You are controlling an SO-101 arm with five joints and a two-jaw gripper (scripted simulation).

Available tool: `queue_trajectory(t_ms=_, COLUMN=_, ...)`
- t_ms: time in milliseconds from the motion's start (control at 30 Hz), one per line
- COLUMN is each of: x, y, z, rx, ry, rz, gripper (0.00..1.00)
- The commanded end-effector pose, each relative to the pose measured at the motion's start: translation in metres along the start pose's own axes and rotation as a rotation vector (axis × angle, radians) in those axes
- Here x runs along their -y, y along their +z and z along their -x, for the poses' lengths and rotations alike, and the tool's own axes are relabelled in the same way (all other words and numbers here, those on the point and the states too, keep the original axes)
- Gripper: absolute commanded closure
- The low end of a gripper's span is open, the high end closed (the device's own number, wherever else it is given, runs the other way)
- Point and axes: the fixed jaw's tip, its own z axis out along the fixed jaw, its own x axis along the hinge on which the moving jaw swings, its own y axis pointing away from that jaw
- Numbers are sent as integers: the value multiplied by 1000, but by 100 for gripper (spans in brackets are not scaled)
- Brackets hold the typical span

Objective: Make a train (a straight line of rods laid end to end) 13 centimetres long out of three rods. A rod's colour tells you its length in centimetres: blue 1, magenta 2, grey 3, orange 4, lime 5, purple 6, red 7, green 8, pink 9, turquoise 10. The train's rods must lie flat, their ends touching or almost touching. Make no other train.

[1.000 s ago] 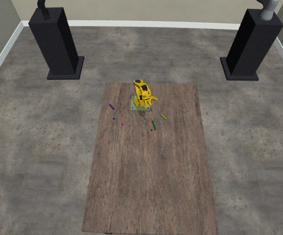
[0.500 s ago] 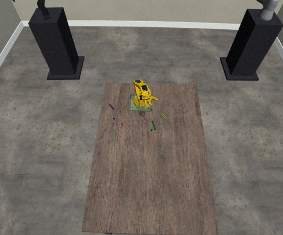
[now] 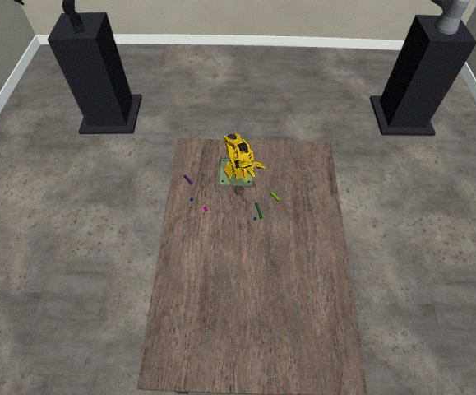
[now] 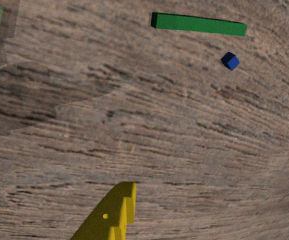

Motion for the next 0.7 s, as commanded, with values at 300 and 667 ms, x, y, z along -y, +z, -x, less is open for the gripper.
queue_trajectory(t_ms=300, x=-1, y=2, z=3, rx=9, ry=-14, rz=13, gripper=0)
queue_trajectory(t_ms=667, x=-5, y=1, z=28, rx=85, ry=-201, rz=17, gripper=0)
